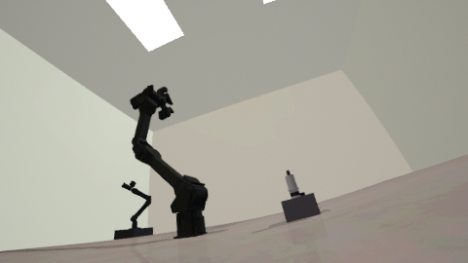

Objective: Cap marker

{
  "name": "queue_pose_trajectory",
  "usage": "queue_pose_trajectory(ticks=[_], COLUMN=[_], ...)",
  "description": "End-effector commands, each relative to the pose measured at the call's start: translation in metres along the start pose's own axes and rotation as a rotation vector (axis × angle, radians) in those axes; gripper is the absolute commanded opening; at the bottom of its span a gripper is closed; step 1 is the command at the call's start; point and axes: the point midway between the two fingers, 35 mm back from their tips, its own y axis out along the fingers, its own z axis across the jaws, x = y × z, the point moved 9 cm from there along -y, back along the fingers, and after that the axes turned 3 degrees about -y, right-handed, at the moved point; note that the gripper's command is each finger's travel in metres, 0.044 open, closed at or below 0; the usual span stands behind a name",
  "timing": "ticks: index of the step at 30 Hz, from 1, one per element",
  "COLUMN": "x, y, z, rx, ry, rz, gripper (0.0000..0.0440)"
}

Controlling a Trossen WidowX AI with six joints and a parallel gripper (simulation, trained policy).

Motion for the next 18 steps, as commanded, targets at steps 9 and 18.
queue_pose_trajectory(ticks=[9,18], x=[-0.028,-0.050], y=[-0.004,-0.006], z=[-0.001,0.001], rx=[0.017,0.027], ry=[0.086,0.153], rz=[0.005,0.005], gripper=[0.0284,0.0300])
